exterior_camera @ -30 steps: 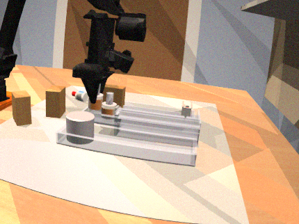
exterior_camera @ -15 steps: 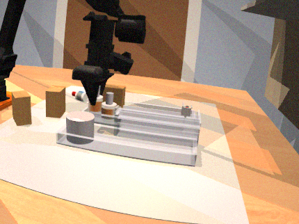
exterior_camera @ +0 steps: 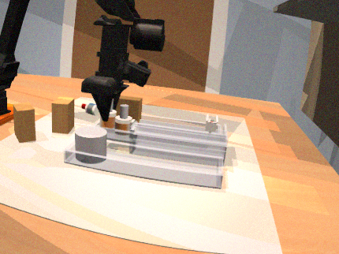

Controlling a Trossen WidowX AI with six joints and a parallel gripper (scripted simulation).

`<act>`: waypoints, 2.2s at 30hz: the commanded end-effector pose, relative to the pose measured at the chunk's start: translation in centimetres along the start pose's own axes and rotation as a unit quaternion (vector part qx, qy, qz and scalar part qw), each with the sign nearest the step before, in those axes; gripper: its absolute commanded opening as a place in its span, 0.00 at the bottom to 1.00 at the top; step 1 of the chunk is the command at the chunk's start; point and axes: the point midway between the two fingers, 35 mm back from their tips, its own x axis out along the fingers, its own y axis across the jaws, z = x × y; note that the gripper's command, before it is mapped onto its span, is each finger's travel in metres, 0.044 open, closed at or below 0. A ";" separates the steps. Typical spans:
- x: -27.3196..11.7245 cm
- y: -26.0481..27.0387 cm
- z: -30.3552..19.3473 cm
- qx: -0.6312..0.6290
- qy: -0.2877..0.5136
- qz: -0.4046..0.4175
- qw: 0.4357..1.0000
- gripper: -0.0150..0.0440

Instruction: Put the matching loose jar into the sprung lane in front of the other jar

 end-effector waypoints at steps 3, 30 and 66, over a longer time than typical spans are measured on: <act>0.1 0.1 0.4 0.001 -0.008 0.003 1.000 0.25; 0.9 0.1 0.3 0.001 -0.008 0.003 1.000 0.25; 1.0 0.1 -0.3 0.001 -0.008 0.003 1.000 0.25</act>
